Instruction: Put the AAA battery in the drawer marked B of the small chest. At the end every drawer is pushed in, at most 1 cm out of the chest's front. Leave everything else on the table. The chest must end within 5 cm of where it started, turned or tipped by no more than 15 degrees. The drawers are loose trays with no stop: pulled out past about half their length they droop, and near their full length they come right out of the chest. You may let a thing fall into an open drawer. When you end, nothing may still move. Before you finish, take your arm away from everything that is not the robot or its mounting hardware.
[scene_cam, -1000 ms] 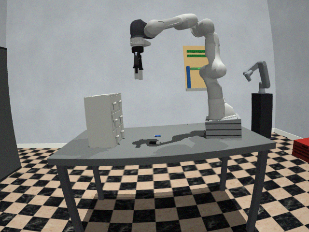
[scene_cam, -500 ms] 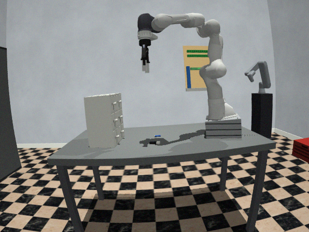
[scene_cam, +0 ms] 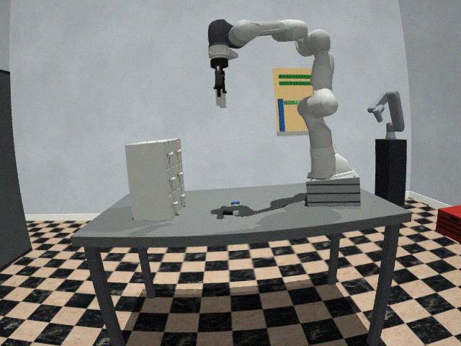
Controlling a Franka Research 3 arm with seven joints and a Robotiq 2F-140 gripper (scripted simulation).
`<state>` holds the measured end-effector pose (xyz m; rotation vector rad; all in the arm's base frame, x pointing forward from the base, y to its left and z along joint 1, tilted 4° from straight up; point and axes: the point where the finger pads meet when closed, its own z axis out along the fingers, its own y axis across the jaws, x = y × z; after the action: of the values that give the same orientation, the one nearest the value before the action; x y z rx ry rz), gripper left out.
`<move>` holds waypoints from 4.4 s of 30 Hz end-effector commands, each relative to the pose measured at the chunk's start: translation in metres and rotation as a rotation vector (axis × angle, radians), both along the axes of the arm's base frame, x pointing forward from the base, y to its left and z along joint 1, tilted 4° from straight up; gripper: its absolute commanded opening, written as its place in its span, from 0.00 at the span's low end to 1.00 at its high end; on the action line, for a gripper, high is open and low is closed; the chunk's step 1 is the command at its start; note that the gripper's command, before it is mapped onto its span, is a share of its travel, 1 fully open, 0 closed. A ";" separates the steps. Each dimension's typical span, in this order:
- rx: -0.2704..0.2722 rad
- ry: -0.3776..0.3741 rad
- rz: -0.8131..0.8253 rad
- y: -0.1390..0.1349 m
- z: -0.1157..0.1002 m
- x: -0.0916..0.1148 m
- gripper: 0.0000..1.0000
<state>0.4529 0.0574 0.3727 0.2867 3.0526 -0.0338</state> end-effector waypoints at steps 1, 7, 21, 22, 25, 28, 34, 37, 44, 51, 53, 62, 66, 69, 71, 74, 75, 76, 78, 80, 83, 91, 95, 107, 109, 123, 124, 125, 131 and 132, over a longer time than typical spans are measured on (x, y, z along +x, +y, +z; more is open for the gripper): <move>-0.009 -0.039 -0.005 -0.001 -0.002 0.005 1.00; -0.035 -0.171 -0.003 -0.004 -0.016 0.022 1.00; -0.108 -0.548 0.003 -0.014 -0.057 0.068 1.00; -0.108 -0.548 0.003 -0.014 -0.057 0.068 1.00; -0.126 -0.645 0.005 -0.017 -0.067 0.080 1.00; -0.131 -0.669 0.005 -0.018 -0.070 0.083 1.00; -0.149 -0.765 0.007 -0.020 -0.080 0.095 1.00; -0.155 -0.795 0.007 -0.021 -0.083 0.099 1.00; -0.162 -0.831 0.008 -0.021 -0.086 0.103 1.00; -0.165 -0.847 0.008 -0.022 -0.089 0.105 1.00; -0.165 -0.848 0.008 -0.022 -0.089 0.105 1.00; -0.165 -0.848 0.008 -0.022 -0.089 0.105 0.20; -0.165 -0.848 0.008 -0.022 -0.089 0.105 0.20; -0.165 -0.848 0.008 -0.022 -0.089 0.105 0.20; -0.165 -0.848 0.008 -0.022 -0.089 0.105 0.20; -0.165 -0.848 0.008 -0.022 -0.089 0.105 0.20; -0.165 -0.848 0.008 -0.022 -0.089 0.105 0.20; -0.165 -0.848 0.008 -0.022 -0.089 0.106 0.20; -0.165 -0.848 0.008 -0.022 -0.089 0.106 0.20; -0.165 -0.848 0.008 -0.022 -0.090 0.106 0.20; -0.165 -0.848 0.008 -0.023 -0.092 0.108 0.20; -0.165 -0.848 0.008 -0.025 -0.105 0.120 0.20; -0.165 -0.848 0.008 -0.026 -0.111 0.125 0.20; -0.165 -0.848 0.008 -0.033 -0.145 0.156 0.20; -0.165 -0.848 0.008 -0.034 -0.150 0.161 0.20; -0.165 -0.848 0.008 -0.037 -0.165 0.174 0.20; -0.165 -0.848 0.008 -0.037 -0.165 0.174 0.20; -0.165 -0.848 0.008 -0.037 -0.165 0.174 0.20; -0.165 -0.848 0.008 -0.037 -0.165 0.174 0.20; -0.165 -0.848 0.008 -0.037 -0.165 0.174 0.20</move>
<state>0.6255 0.0192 0.2060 0.2002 2.2015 -0.1330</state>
